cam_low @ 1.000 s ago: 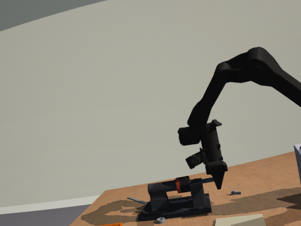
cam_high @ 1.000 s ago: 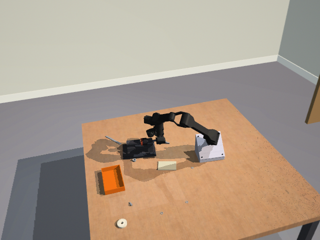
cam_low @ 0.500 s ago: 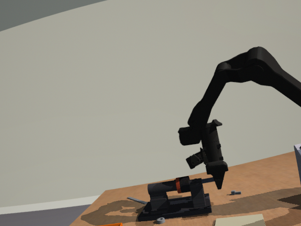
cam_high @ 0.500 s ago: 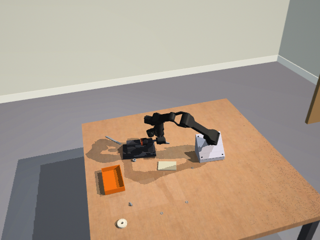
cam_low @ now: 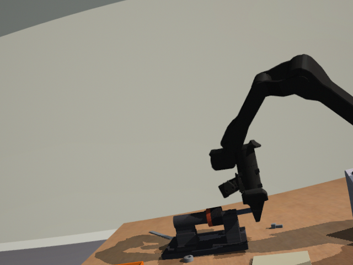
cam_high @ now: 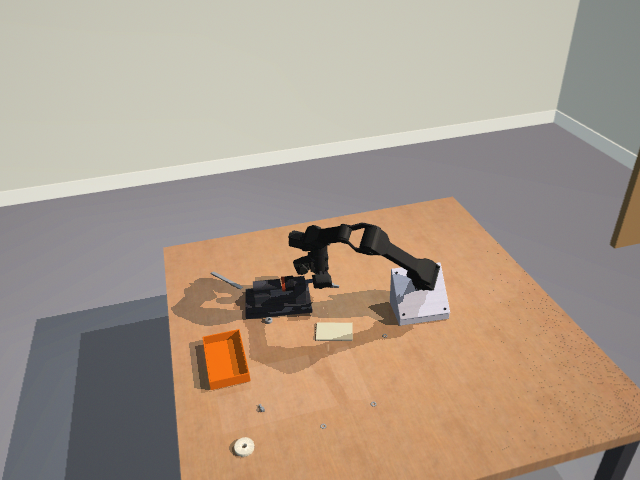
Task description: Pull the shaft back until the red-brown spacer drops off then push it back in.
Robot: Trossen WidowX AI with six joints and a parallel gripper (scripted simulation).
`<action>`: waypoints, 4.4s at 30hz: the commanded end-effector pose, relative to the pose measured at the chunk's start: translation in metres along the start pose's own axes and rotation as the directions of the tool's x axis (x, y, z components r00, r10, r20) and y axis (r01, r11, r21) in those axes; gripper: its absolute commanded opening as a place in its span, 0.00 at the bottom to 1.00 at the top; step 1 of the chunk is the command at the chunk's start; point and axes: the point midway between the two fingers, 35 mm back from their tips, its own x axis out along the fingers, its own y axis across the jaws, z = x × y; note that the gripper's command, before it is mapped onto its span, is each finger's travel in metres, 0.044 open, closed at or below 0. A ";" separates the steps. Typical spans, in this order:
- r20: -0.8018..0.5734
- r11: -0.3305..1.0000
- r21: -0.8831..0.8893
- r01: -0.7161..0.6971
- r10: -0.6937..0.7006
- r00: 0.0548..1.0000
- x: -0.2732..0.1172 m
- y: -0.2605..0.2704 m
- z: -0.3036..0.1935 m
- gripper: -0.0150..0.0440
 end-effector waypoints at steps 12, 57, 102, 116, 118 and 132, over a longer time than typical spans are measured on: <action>-0.003 1.000 0.001 0.000 0.000 1.000 0.000 -0.001 -0.003 0.25; -0.003 1.000 0.001 0.000 0.000 1.000 0.000 -0.001 -0.008 0.25; -0.003 1.000 0.001 0.001 -0.001 1.000 0.000 -0.001 -0.012 0.25; -0.004 1.000 0.002 0.001 -0.001 1.000 0.000 -0.001 -0.013 0.25; -0.004 1.000 0.002 0.001 -0.001 1.000 0.000 -0.001 -0.013 0.25; 0.001 1.000 0.000 0.000 0.000 1.000 0.000 0.000 -0.012 0.25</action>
